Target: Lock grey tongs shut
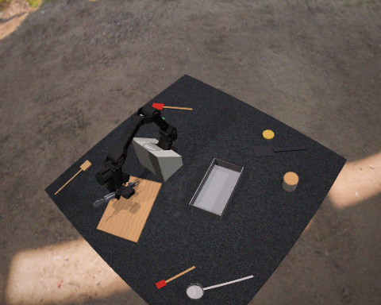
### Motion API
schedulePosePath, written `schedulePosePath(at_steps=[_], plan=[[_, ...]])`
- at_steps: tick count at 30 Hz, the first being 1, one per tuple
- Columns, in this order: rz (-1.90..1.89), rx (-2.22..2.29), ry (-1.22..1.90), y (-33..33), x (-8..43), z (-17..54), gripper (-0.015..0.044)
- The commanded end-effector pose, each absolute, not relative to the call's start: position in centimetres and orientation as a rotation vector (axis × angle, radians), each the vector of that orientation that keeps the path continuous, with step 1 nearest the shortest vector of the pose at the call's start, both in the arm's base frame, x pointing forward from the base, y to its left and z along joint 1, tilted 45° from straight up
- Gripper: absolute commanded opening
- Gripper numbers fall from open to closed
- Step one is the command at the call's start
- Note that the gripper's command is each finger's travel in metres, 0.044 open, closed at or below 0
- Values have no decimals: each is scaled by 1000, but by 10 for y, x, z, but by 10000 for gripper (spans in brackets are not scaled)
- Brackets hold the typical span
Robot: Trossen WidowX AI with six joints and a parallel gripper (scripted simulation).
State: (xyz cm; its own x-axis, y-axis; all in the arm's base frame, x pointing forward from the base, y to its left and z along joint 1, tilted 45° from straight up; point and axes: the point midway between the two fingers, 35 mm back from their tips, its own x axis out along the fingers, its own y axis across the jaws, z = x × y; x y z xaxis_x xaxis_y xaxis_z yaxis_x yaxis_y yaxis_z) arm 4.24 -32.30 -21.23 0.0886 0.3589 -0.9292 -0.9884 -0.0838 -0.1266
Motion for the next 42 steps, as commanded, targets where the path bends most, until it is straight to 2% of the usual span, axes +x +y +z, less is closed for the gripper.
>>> schedulePosePath(at_steps=[1,42], plan=[[1331,-1101,858,-322,42,-213,-150],[1064,-1513,1249,-303,39,-179,-150]])
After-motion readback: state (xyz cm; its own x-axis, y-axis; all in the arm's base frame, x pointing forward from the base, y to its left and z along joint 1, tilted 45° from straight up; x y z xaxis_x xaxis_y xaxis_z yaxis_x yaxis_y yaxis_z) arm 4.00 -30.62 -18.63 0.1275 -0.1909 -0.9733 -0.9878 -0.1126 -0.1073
